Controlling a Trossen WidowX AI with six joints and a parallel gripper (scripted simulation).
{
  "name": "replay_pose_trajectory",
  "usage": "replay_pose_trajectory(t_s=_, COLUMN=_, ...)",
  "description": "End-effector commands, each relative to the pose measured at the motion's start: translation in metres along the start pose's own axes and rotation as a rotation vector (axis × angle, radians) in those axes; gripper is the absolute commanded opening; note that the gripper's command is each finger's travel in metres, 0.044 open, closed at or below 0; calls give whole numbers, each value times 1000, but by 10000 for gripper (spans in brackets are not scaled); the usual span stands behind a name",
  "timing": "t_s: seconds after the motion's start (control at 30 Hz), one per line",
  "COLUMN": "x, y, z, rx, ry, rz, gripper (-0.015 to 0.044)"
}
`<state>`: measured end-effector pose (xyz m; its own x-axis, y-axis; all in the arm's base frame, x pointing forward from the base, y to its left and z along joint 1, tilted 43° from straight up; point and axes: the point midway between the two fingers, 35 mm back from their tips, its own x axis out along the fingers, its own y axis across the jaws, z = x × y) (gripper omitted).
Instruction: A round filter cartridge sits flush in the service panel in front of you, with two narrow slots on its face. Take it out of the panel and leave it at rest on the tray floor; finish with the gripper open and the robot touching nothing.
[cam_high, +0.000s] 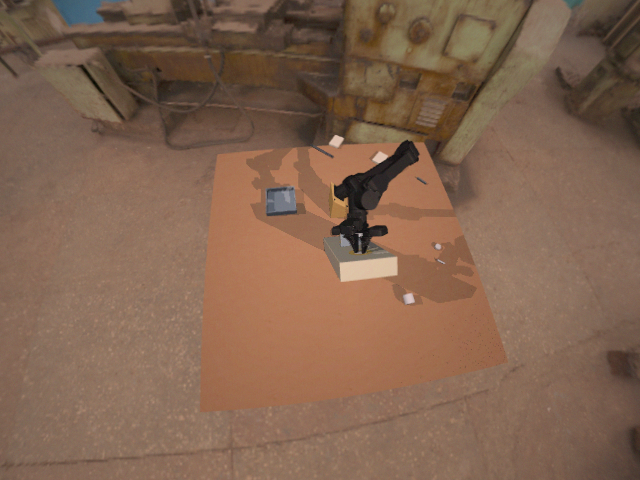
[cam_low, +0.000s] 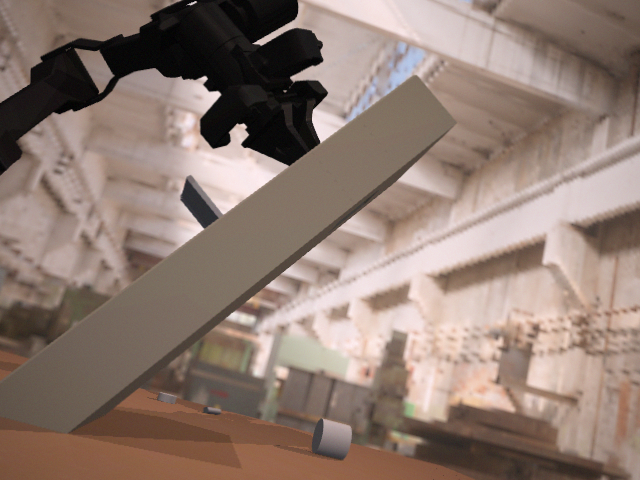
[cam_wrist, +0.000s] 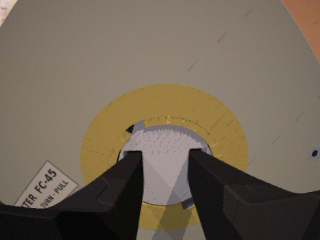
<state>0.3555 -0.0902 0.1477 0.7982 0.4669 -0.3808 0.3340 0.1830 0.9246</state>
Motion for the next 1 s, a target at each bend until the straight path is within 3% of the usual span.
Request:
replay_pose_trajectory(t_s=0.0, x=6, y=0, z=-2, rx=105, ry=3, rz=-9, gripper=0)
replay_pose_trajectory(t_s=0.97, x=7, y=0, z=-2, rx=1115, ry=-2, rz=-10, gripper=0)
